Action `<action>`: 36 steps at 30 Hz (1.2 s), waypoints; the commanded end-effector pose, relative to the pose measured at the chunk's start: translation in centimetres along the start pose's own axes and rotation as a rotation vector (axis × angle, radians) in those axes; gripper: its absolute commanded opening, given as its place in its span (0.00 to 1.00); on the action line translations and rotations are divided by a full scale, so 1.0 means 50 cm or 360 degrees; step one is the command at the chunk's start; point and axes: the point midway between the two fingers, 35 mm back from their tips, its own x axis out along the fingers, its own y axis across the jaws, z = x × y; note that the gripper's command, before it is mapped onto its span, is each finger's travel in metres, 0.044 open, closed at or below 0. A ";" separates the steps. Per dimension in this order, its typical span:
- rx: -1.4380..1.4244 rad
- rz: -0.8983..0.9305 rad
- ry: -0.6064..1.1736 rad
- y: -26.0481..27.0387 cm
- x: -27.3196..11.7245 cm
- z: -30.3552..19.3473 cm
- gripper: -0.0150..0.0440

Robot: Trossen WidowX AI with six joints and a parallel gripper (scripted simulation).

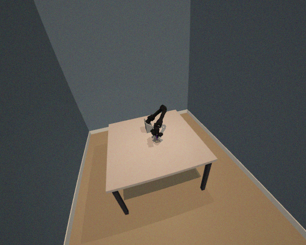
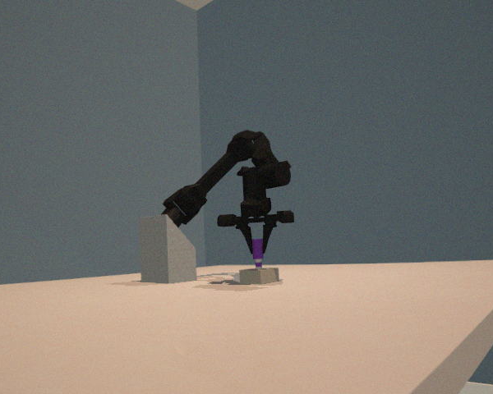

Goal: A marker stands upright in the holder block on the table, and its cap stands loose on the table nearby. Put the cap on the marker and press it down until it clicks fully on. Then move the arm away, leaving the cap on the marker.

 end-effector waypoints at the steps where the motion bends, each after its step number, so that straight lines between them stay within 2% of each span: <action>1: 0.0000 0.0000 0.0000 0.000 0.000 0.000 0.30; 17: 0.0000 0.0000 0.0000 0.000 0.000 0.000 1.00; 20: 0.0000 -0.0002 -0.0004 0.002 -0.024 0.003 1.00; 24: 0.0001 -0.0004 -0.0005 0.000 -0.144 0.002 1.00; 30: 0.0001 -0.0004 -0.0005 0.000 -0.150 0.002 1.00; 32: -0.0103 -0.0004 -0.0004 -0.001 -0.149 0.002 0.91; 36: -0.0713 -0.0003 -0.0002 -0.003 -0.141 0.002 0.73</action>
